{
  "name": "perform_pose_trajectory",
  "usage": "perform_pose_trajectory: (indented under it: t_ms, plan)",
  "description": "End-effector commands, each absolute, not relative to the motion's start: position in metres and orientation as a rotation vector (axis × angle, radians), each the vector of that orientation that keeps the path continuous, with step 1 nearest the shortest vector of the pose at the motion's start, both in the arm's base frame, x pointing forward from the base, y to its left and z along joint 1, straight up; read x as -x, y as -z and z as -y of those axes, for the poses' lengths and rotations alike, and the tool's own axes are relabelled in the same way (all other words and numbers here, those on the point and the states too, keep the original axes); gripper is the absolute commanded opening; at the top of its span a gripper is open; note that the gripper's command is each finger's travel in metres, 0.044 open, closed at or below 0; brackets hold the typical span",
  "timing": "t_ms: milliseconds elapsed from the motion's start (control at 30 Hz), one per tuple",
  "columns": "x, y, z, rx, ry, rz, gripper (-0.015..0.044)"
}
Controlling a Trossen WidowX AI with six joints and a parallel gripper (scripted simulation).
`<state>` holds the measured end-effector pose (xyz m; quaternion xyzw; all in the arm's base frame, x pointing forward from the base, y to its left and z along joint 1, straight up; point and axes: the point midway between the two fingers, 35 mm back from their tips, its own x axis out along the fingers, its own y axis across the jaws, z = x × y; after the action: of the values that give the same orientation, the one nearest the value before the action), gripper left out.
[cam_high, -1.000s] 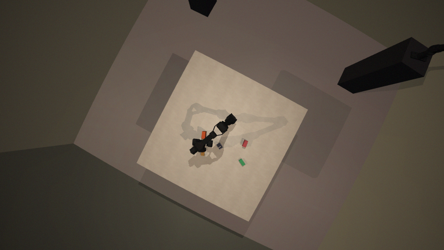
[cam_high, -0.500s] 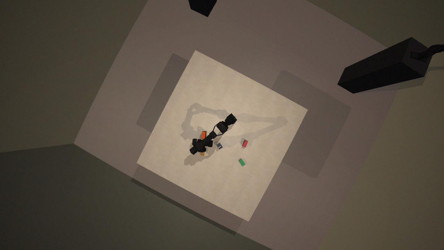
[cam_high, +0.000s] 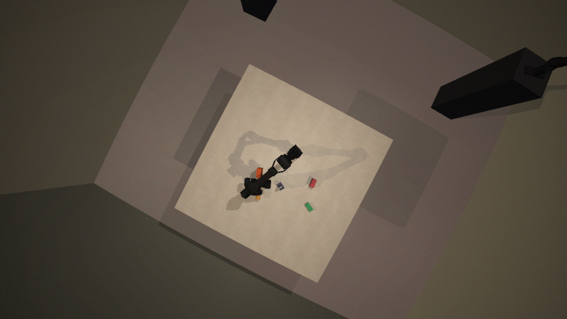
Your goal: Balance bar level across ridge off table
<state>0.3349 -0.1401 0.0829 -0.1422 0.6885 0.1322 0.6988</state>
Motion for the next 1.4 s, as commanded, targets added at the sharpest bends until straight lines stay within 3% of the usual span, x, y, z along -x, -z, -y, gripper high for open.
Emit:
perform_pose_trajectory:
  t_ms: [0, 967, 1367]
  plan:
    - [-0.337, -0.098, 0.141, 0.32, -0.288, -1.523, 0.0]
    - [-0.33, -0.167, 0.137, 0.318, -0.289, -1.521, 0.0]
    - [-0.337, -0.167, 0.092, 0.447, -0.42, -1.499, 0.0]
